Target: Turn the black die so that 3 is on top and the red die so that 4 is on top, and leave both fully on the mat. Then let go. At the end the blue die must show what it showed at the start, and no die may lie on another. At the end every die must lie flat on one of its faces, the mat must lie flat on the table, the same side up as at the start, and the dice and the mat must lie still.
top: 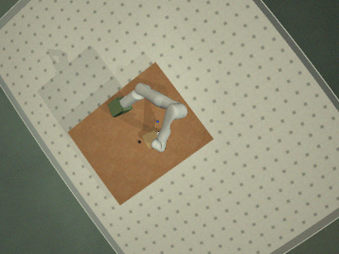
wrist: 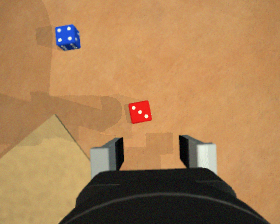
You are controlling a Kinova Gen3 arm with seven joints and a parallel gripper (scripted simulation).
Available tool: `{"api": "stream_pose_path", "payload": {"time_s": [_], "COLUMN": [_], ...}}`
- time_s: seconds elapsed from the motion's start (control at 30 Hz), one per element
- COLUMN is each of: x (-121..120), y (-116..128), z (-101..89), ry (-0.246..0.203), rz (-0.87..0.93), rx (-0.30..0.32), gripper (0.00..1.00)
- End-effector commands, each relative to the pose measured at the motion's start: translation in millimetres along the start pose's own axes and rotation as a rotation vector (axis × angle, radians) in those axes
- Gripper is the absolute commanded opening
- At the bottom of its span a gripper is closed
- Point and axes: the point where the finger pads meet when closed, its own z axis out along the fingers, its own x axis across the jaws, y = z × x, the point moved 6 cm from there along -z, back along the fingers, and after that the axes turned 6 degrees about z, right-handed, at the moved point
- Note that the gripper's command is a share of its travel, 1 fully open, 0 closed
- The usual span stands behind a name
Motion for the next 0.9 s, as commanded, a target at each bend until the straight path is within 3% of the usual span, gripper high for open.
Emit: {"api": "stream_pose_path", "payload": {"time_s": [0.0,0.5,0.7,0.87], "x": [0.0,-2.5,-11.8,-32.9], "y": [0.5,-1.8,-10.3,-29.5], "z": [-0.7,-0.7,-0.7,-0.6], "ry": [0.001,0.001,0.001,0.001], "rz": [0.0,0.0,0.0,0.0], "rx": [-0.002,-0.002,-0.002,-0.002], "gripper": [1.0,1.0,1.0,1.0]}}
